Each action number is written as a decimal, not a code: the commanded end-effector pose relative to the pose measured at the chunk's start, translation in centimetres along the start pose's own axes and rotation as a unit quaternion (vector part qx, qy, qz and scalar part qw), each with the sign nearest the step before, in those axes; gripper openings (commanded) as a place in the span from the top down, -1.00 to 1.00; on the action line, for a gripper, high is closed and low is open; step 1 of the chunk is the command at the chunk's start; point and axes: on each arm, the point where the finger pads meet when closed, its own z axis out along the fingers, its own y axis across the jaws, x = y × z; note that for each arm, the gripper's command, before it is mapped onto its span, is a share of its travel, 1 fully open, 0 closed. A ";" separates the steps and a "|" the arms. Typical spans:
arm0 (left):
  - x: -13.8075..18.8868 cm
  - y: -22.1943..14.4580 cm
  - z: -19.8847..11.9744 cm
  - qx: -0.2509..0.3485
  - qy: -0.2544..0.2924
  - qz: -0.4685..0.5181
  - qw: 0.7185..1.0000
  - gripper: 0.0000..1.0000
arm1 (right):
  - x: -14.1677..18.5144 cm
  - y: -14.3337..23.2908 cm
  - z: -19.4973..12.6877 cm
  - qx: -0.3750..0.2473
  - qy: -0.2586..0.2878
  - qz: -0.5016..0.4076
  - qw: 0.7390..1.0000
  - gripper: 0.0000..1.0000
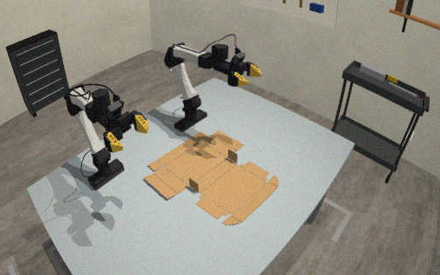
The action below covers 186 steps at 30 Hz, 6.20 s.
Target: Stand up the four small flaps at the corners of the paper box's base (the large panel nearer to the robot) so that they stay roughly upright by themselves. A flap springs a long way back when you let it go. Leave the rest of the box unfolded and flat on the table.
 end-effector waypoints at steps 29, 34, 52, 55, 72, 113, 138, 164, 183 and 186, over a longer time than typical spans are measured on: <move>7.3 -1.6 -5.4 0.020 0.230 -0.013 0.973 -0.54 | 6.6 4.6 -4.8 -0.004 0.229 0.024 0.973 -0.54; 9.4 -2.1 -6.8 0.030 0.288 -0.017 0.957 -0.54 | 8.5 5.7 -6.0 -0.005 0.287 0.028 0.957 -0.54; 21.9 -4.0 -14.6 0.050 0.591 -0.027 0.804 -0.54 | 18.9 12.1 -12.4 -0.017 0.578 0.055 0.814 -0.54; 23.9 -4.3 -16.1 0.053 0.639 -0.029 0.767 -0.54 | 21.7 13.0 -14.1 -0.012 0.637 0.053 0.769 -0.54; 33.7 -5.9 -22.4 0.056 0.688 -0.029 0.723 -0.54 | 30.4 18.5 -19.7 -0.020 0.694 0.065 0.716 -0.54; 35.5 -5.9 -23.4 0.055 0.693 -0.028 0.718 -0.54 | 37.5 21.9 -23.5 -0.011 0.702 0.060 0.710 -0.54; 39.1 -6.7 -23.1 0.055 0.691 -0.029 0.720 -0.54 | 41.1 23.4 -23.3 -0.019 0.697 0.065 0.714 -0.54; 38.9 -6.7 -22.9 0.058 0.688 -0.031 0.722 -0.54 | 41.1 23.1 -23.3 0.022 0.702 0.025 0.711 -0.54; 38.6 -6.1 -22.1 0.059 0.685 -0.027 0.726 -0.54 | 41.5 23.1 -23.3 0.060 0.702 -0.014 0.709 -0.54; 38.6 -5.9 -22.1 0.060 0.686 -0.027 0.725 -0.54 | 41.6 23.1 -23.4 0.065 0.702 -0.019 0.709 -0.54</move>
